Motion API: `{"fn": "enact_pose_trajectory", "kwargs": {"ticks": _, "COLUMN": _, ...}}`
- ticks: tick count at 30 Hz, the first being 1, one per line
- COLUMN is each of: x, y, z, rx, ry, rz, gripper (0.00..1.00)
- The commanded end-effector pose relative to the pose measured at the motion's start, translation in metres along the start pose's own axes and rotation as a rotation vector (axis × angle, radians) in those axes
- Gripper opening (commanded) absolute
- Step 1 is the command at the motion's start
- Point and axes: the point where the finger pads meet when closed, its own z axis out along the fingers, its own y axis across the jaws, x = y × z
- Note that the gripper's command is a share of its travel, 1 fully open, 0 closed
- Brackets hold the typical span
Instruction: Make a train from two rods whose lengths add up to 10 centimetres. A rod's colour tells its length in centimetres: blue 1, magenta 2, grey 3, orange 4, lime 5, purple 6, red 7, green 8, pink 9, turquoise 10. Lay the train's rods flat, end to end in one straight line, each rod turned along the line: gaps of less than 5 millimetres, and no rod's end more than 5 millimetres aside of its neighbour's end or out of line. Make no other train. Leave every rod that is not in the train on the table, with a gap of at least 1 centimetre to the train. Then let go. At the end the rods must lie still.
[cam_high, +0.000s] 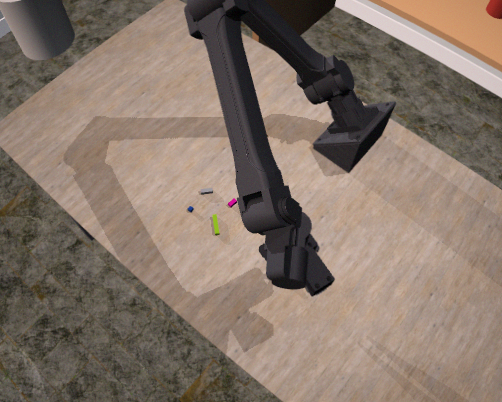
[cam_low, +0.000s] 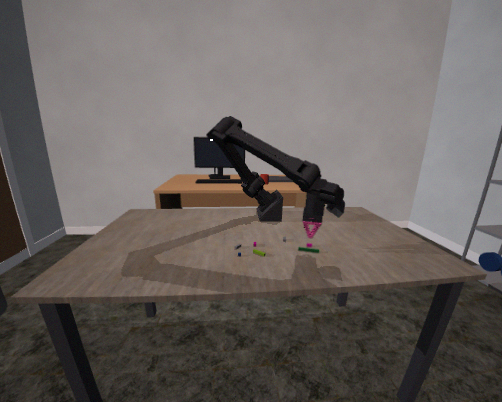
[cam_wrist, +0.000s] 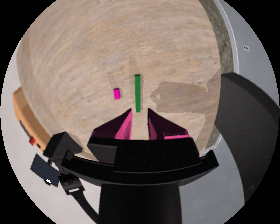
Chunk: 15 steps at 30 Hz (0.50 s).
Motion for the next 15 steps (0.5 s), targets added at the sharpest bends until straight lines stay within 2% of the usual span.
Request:
{"fn": "enact_pose_trajectory", "kwargs": {"ticks": 1, "x": -0.001, "y": 0.002, "z": 0.011, "rx": -0.004, "ry": 0.004, "rz": -0.009, "gripper": 0.23}}
{"fn": "enact_pose_trajectory", "kwargs": {"ticks": 3, "x": -0.006, "y": 0.004, "z": 0.007, "rx": 0.007, "ry": 0.000, "rz": -0.022, "gripper": 0.23}}
{"fn": "enact_pose_trajectory", "kwargs": {"ticks": 6, "x": -0.001, "y": 0.002, "z": 0.017, "rx": -0.005, "ry": 0.004, "rz": -0.009, "gripper": 0.23}}
{"fn": "enact_pose_trajectory", "kwargs": {"ticks": 15, "x": -0.003, "y": 0.003, "z": 0.029, "rx": 0.001, "ry": 0.003, "rz": -0.015, "gripper": 0.23}}
